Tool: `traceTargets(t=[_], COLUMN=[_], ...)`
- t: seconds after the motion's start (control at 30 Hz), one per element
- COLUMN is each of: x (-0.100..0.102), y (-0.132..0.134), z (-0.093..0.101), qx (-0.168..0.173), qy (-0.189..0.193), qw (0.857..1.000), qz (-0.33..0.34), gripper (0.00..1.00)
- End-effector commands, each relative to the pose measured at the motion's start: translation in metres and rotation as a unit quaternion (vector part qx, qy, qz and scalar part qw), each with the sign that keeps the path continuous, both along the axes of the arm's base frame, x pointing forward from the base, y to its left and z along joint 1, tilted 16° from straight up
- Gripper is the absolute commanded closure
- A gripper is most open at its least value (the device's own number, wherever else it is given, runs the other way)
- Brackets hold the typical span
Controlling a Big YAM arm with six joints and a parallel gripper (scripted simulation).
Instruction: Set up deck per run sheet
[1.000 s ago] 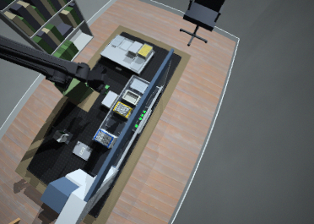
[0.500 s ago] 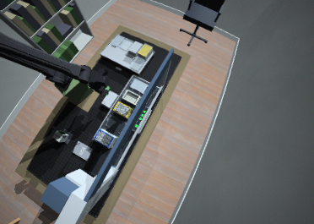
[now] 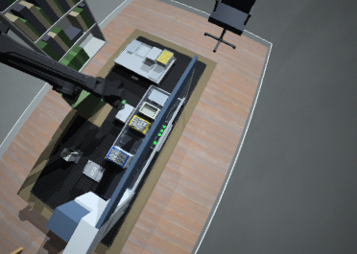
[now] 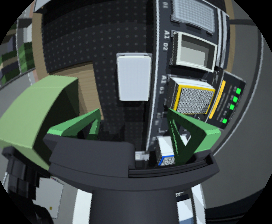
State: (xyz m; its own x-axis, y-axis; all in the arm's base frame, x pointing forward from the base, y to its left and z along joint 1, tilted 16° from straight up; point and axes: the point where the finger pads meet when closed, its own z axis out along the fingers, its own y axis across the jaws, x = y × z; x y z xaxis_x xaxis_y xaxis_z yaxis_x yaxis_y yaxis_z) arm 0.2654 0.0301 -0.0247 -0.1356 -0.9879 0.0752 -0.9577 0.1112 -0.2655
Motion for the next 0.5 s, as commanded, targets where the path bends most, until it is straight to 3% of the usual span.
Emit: traceTargets(t=[0.0, 0.47], x=[0.002, 0.007], y=[-0.002, -0.005], z=[-0.003, -0.024], qx=[0.002, 0.001], qy=[-0.004, -0.004], qw=[1.0, 1.0], qz=[0.002, 0.001], gripper=[0.0, 0.0])
